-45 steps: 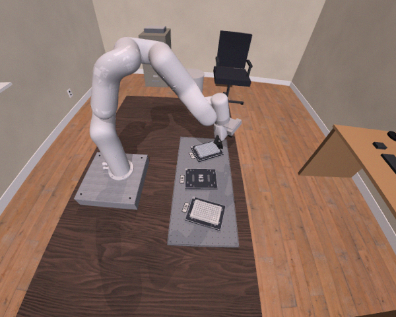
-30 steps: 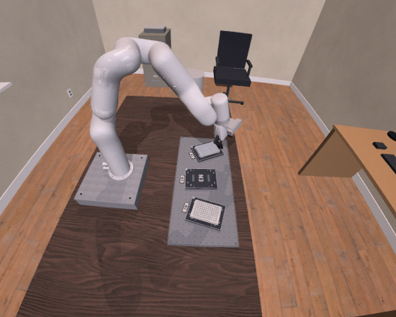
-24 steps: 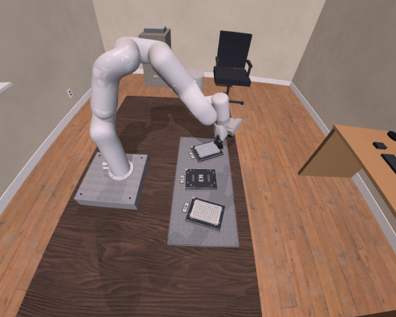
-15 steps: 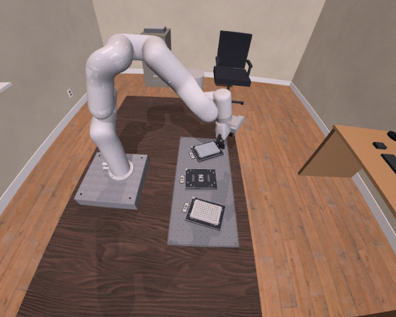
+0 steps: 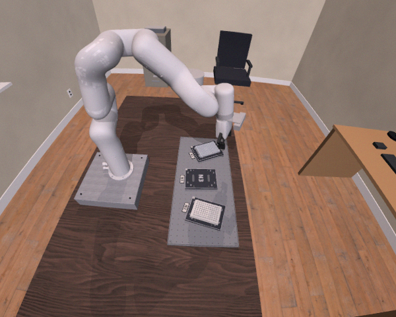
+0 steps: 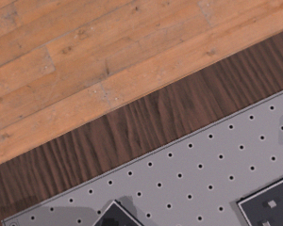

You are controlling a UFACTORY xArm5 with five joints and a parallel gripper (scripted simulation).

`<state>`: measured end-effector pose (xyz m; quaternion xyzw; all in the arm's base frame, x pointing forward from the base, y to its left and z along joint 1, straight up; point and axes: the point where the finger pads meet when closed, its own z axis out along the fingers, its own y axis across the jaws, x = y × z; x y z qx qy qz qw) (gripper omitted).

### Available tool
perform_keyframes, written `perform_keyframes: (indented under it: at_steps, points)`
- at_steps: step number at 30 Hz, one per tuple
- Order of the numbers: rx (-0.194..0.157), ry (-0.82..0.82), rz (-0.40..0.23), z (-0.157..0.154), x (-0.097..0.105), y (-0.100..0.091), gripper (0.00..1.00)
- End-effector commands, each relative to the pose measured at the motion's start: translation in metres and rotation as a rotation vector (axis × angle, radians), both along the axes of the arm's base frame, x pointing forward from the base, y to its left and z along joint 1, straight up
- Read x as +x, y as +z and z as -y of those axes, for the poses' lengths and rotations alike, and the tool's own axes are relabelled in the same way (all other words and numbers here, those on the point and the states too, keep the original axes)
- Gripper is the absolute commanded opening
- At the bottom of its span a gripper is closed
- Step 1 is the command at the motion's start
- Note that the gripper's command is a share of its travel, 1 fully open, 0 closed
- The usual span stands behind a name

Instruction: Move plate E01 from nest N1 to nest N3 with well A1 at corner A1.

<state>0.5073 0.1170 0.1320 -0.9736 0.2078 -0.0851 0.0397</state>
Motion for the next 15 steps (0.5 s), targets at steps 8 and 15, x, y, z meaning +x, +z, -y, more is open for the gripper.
perform_keyframes:
  at_steps: [8,15]
  points:
    - [-0.032,0.093,-0.033,0.026,-0.014,0.027,1.0]
    - [-0.047,0.146,-0.055,0.049,-0.029,0.048,1.0]
